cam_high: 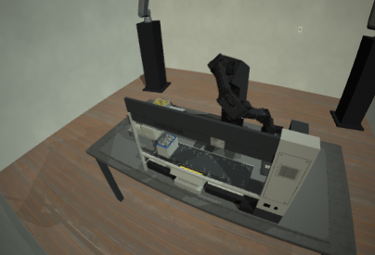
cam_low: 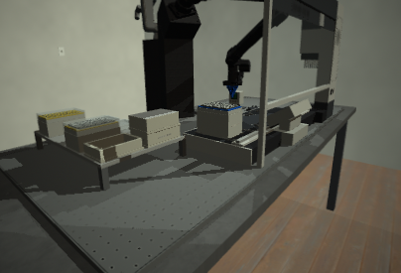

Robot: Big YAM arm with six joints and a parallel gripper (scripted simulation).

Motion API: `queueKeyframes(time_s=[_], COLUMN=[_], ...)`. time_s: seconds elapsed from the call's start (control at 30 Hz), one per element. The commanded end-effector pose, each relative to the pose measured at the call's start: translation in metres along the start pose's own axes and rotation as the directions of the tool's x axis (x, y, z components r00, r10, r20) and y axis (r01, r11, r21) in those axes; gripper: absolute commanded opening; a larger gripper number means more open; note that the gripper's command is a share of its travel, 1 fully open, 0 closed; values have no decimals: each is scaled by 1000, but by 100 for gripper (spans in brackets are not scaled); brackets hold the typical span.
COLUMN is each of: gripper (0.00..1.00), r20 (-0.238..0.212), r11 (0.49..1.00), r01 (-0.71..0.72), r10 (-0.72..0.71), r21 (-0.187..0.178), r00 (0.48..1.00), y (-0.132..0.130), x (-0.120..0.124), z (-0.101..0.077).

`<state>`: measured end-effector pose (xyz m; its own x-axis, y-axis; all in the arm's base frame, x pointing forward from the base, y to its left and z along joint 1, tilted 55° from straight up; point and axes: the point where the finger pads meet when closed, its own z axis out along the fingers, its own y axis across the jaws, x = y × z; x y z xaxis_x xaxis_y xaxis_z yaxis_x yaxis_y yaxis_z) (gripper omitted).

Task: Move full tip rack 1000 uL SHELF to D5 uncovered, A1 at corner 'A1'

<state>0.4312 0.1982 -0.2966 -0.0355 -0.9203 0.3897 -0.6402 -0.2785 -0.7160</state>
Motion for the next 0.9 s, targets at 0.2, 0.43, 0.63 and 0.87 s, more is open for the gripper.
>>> queueKeyframes(time_s=[0.2, 0.43, 0.63, 0.87], gripper=[0, 0, 0, 0], r20=[17, 19, 20, 21], r11=[1000, 1000, 1000, 1000], r01=[16, 17, 17, 17], r10=[-16, -16, -16, -16], r21=[-4, -3, -4, -4], r00=[1000, 1000, 1000, 1000], y=[9, 10, 10, 10], x=[-13, -16, -18, -20], z=[-6, -7, -7, -7])
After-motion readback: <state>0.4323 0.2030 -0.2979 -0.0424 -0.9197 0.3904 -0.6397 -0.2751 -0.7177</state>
